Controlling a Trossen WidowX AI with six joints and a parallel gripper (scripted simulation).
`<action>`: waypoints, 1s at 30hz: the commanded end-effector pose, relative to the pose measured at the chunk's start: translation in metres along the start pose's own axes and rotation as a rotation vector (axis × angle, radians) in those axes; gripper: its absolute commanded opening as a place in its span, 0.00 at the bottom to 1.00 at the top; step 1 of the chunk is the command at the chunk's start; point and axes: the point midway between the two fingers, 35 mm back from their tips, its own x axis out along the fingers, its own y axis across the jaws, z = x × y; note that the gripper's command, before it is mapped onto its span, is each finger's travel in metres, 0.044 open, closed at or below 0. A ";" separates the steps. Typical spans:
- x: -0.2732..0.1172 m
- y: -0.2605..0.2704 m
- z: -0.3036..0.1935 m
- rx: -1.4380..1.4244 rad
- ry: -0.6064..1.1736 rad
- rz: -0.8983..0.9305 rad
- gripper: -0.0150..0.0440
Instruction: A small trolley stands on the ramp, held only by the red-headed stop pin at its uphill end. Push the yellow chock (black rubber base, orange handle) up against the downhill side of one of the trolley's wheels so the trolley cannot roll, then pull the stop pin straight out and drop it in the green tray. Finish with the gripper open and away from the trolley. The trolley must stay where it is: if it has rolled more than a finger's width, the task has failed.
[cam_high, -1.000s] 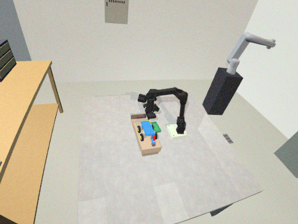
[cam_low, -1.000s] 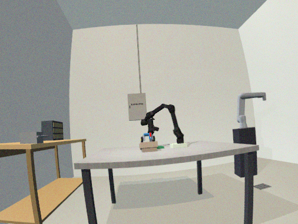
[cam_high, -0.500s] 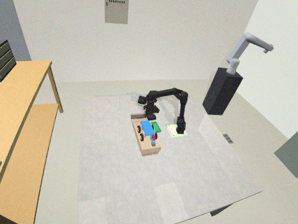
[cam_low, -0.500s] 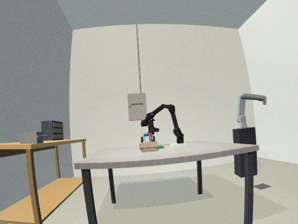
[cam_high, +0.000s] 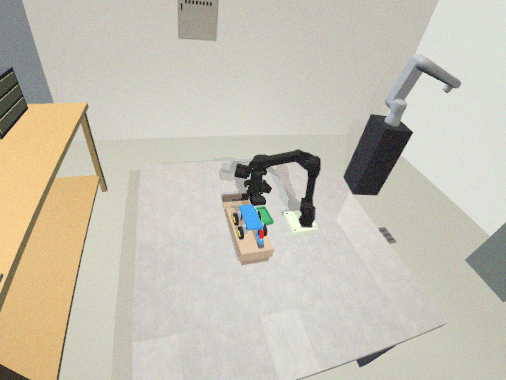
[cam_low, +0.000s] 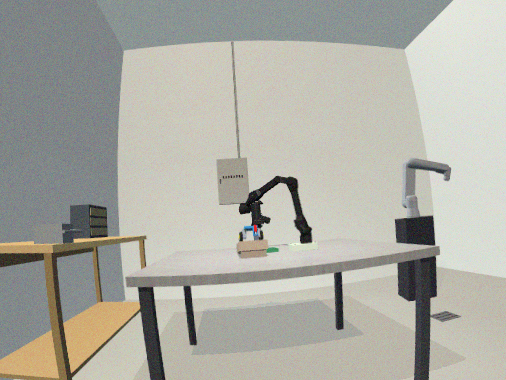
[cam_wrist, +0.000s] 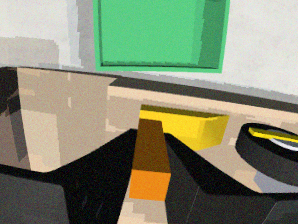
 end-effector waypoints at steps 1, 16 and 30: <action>0.000 -0.005 0.000 0.005 -0.002 -0.006 0.25; -0.001 -0.014 -0.001 0.001 0.000 -0.001 0.25; -0.001 -0.014 -0.001 0.001 0.000 -0.001 0.52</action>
